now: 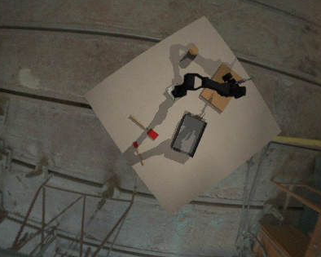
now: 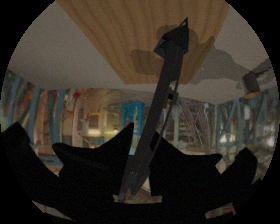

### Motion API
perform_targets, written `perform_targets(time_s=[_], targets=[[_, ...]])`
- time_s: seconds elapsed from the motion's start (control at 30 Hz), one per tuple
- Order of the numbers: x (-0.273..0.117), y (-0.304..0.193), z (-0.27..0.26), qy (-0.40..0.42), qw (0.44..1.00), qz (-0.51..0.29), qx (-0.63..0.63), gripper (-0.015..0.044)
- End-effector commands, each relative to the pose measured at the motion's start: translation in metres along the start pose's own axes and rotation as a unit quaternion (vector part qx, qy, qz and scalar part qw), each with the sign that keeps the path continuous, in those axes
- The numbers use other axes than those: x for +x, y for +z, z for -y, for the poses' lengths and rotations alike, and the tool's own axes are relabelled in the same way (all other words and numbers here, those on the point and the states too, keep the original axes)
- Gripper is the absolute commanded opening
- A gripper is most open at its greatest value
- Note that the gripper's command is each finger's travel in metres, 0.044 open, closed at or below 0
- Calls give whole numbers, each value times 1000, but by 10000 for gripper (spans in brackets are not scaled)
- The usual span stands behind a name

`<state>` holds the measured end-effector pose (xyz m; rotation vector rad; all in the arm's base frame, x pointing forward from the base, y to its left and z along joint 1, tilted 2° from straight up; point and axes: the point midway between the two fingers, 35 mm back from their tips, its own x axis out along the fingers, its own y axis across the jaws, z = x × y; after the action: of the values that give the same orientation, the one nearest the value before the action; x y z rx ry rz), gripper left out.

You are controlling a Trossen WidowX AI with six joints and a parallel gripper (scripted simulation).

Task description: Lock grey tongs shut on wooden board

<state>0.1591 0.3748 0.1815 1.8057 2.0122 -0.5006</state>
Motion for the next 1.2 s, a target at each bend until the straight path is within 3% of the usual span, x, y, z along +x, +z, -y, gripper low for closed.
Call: perform_targets(time_s=[0.0, 1.17], targets=[[7, -5, -4, 3, 1000, 28, 4, -150], [24, -11, -1, 15, 957, 289, 10, -150]])
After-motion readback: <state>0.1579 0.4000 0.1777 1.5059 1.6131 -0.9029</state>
